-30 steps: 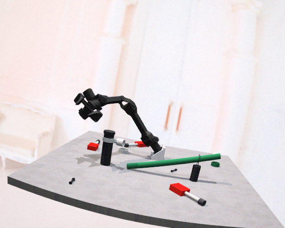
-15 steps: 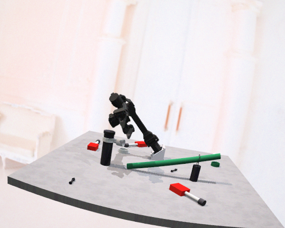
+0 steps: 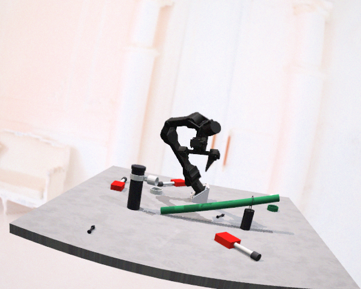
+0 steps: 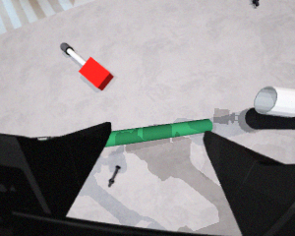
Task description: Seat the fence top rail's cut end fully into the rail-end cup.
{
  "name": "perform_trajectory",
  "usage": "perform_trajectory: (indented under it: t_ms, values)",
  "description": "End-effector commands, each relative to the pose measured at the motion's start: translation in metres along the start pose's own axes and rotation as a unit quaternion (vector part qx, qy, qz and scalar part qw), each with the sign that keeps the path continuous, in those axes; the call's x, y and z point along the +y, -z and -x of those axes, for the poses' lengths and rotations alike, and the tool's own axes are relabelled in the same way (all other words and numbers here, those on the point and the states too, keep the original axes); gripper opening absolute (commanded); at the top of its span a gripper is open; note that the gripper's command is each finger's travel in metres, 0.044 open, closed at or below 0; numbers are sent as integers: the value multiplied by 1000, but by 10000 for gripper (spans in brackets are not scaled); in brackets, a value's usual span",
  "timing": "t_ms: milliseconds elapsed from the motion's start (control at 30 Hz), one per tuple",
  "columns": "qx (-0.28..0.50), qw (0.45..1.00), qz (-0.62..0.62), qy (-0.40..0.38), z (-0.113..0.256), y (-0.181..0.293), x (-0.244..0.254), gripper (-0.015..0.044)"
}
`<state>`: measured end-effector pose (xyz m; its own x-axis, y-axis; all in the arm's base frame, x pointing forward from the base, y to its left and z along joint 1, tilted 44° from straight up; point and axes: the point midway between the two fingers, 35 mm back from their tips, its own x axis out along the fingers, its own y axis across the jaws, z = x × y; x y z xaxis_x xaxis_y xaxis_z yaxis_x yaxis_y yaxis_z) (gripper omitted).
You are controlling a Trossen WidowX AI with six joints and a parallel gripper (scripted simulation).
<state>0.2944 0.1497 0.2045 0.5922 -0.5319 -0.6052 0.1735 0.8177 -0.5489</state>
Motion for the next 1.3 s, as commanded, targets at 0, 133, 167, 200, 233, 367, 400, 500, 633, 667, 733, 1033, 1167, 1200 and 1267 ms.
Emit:
perform_trajectory:
  t_ms: [0, 133, 167, 200, 233, 367, 400, 500, 633, 667, 733, 1033, 1167, 1200, 1267]
  values:
    - [-21, 997, 71, 30, 6, 4, -2, 440]
    - [-21, 997, 71, 30, 6, 4, -2, 440]
    - [-21, 997, 71, 30, 6, 4, -2, 440]
    - [-21, 997, 71, 30, 6, 4, -2, 440]
    - [-21, 996, 76, 30, 6, 3, -3, 440]
    - [-17, 988, 151, 33, 2, -3, -17, 440]
    - [-15, 983, 182, 34, 0, -6, -23, 440]
    - [-10, 959, 281, 38, -6, -14, -43, 440]
    - [-3, 912, 408, 46, -12, -23, -72, 440]
    - [-1, 897, 439, 49, -13, -25, -79, 440]
    - [5, 865, 499, 53, -15, -28, -94, 440]
    - [32, 712, 698, 72, -20, -35, -151, 440]
    - [33, 708, 701, 72, -20, -35, -152, 440]
    - [33, 708, 701, 72, -20, -35, -152, 440]
    - [33, 708, 701, 72, -20, -35, -152, 440]
